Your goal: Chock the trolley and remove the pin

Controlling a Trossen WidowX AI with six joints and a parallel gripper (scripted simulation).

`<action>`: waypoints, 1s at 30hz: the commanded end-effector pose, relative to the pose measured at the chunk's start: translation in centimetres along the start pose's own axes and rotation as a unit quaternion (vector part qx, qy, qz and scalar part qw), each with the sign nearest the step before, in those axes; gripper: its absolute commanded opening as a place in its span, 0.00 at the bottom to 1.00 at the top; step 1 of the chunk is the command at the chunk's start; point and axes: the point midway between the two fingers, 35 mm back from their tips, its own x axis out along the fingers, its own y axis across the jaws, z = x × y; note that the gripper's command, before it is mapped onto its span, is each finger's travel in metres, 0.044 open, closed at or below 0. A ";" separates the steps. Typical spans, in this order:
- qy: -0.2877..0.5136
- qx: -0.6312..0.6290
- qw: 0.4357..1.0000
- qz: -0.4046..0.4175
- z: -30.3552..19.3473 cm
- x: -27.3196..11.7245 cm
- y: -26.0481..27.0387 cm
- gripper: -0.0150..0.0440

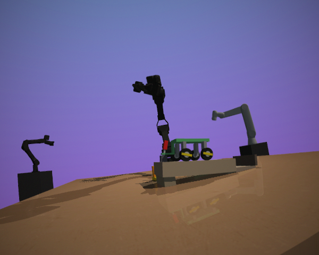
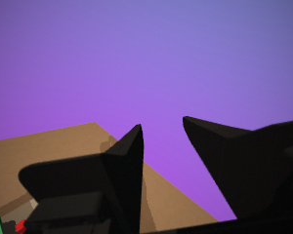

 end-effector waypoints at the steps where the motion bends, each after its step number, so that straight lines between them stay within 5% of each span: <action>1: 0.045 -0.140 0.988 0.052 -1.9 2.2 3.3 0.58; 8: 0.106 -0.368 0.907 0.172 -6.6 5.2 8.5 0.58; 16: 0.133 -0.556 0.747 0.339 -13.1 6.5 13.2 0.58; 30: 0.038 -0.654 0.406 0.637 -23.7 3.6 18.2 0.58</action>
